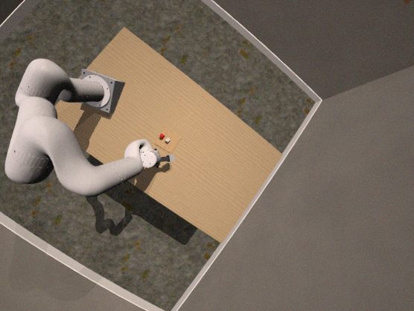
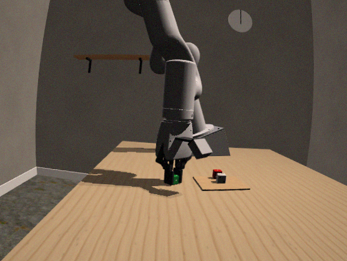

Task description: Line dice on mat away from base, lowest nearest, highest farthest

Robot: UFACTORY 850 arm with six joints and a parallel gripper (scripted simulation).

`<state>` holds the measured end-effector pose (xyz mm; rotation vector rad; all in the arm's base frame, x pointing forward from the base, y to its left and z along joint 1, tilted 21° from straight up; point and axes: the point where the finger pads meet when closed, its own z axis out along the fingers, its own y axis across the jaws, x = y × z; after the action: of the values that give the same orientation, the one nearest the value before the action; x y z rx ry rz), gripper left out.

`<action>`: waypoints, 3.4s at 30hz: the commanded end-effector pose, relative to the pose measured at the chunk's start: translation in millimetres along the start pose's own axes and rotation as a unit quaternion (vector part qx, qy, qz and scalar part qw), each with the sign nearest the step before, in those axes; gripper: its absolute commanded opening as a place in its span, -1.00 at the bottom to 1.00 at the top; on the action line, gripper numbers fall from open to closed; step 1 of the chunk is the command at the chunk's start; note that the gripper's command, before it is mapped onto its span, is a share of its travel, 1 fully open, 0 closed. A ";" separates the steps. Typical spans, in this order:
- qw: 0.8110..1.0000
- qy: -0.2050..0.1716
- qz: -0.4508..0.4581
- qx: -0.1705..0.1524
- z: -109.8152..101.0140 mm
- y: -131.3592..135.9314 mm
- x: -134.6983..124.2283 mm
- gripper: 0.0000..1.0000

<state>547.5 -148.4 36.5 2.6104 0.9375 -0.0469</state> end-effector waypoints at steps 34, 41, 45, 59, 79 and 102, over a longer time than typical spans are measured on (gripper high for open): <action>1.000 0.001 0.023 -0.001 -100.0 -3.7 9.0 -0.58; 0.988 0.001 0.155 0.000 -101.5 -32.6 56.4 -0.58; 0.972 0.001 0.234 0.000 -102.7 -53.2 83.8 -0.58; 0.941 0.001 0.339 0.000 -104.5 -84.5 119.2 -0.58; 0.941 0.001 0.339 0.000 -82.8 -84.5 119.3 -0.58; 0.941 0.001 0.339 0.000 -8.8 -84.5 119.4 -0.58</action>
<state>586.0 -12.2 -0.4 2.7811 -0.0018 0.1303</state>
